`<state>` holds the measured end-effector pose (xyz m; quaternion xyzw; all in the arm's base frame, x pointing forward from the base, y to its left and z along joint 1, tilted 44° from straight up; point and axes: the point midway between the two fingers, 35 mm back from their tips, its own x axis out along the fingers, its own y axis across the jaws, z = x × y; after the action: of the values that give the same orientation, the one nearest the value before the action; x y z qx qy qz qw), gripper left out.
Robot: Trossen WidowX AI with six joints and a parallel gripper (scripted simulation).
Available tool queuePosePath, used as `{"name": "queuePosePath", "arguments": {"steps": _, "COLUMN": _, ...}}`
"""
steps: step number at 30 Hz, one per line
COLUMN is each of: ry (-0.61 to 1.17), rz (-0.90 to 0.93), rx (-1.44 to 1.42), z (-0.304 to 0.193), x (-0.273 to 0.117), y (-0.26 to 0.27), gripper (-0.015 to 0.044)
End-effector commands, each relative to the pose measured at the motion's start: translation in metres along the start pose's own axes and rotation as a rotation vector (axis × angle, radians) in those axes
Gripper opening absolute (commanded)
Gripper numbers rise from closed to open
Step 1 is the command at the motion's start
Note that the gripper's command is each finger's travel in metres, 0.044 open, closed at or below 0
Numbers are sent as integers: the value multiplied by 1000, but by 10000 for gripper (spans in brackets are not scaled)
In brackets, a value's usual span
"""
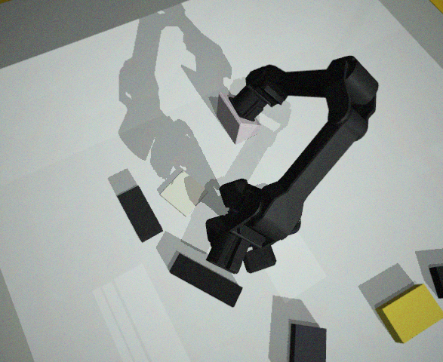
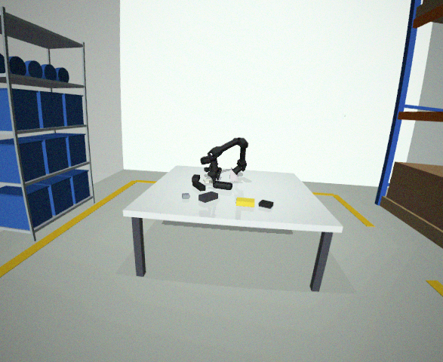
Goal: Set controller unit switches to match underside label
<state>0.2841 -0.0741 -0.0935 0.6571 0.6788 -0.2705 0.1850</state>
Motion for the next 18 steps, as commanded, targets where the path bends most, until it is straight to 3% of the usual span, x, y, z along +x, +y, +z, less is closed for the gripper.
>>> {"name": "queuePosePath", "arguments": {"steps": 1, "ry": 4, "rz": 0, "rx": 7, "z": 1, "x": 7, "y": 0, "gripper": 440}}
{"name": "queuePosePath", "arguments": {"steps": 9, "ry": 5, "rz": 0, "rx": 7, "z": 2, "x": 17, "y": -1, "gripper": 440}}
{"name": "queuePosePath", "arguments": {"steps": 13, "ry": 5, "rz": 0, "rx": 7, "z": 2, "x": 17, "y": -1, "gripper": 335}}
{"name": "queuePosePath", "arguments": {"steps": 18, "ry": 5, "rz": 0, "rx": 7, "z": 2, "x": 17, "y": -1, "gripper": 326}}
